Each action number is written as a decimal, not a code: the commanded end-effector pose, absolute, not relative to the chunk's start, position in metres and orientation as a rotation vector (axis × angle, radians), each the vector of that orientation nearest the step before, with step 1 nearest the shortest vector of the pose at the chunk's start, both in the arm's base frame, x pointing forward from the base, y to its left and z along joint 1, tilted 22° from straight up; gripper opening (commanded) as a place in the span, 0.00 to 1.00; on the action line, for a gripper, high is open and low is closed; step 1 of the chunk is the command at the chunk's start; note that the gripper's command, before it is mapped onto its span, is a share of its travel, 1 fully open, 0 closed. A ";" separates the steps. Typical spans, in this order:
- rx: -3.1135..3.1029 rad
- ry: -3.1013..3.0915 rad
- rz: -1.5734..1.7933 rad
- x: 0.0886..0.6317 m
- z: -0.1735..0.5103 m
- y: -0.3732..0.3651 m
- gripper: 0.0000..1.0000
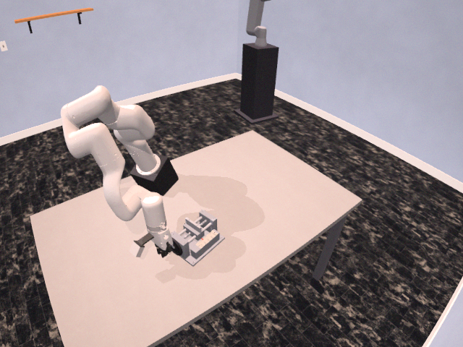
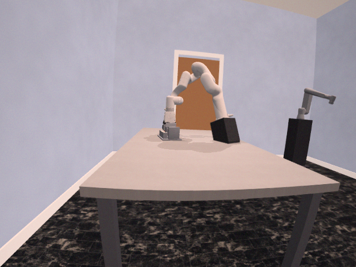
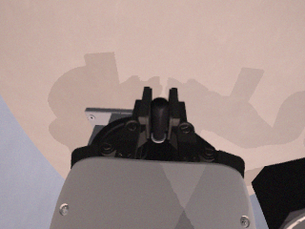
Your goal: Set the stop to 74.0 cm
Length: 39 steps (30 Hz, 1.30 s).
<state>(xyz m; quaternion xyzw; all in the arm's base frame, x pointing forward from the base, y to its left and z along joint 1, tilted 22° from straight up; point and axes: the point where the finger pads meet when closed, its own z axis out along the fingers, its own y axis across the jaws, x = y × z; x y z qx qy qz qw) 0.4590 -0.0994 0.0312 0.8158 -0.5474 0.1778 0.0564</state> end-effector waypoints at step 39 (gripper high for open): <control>2.475 -1.660 0.541 0.455 0.071 -0.085 0.06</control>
